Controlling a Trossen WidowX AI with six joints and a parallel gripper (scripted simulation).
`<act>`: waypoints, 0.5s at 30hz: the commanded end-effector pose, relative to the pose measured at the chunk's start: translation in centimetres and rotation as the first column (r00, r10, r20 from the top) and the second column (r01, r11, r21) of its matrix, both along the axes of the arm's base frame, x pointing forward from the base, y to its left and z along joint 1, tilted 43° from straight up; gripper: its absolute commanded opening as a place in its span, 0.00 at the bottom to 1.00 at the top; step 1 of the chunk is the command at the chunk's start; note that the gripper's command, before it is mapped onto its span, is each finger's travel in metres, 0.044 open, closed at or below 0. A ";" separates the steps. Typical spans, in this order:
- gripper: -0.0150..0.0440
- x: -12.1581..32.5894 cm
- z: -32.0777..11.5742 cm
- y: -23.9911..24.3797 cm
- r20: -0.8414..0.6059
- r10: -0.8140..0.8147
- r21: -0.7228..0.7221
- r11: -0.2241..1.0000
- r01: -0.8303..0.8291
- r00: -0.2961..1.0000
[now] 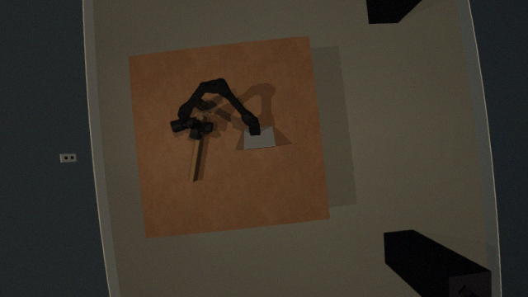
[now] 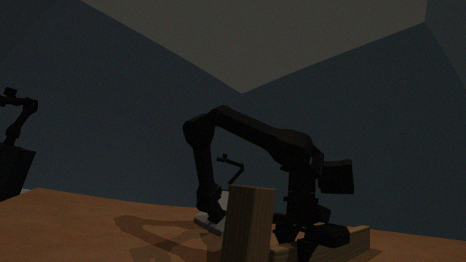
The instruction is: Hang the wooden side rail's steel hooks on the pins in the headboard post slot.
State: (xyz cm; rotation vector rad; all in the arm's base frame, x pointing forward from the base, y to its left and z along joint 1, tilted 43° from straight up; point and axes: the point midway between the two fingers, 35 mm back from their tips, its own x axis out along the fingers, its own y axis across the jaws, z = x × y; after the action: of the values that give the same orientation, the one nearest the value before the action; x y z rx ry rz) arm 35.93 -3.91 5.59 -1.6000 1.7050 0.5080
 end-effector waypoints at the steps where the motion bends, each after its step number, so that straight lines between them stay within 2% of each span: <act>1: 0.25 0.0 -0.1 0.1 -0.039 0.041 -0.001 0.999 -0.041 0.998; 15: 0.25 -0.4 -0.1 0.2 -0.117 0.124 0.001 0.992 -0.125 0.985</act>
State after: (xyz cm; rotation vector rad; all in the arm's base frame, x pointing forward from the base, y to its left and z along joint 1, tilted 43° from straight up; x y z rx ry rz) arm 35.82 -3.83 5.52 -1.6870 1.7017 0.6237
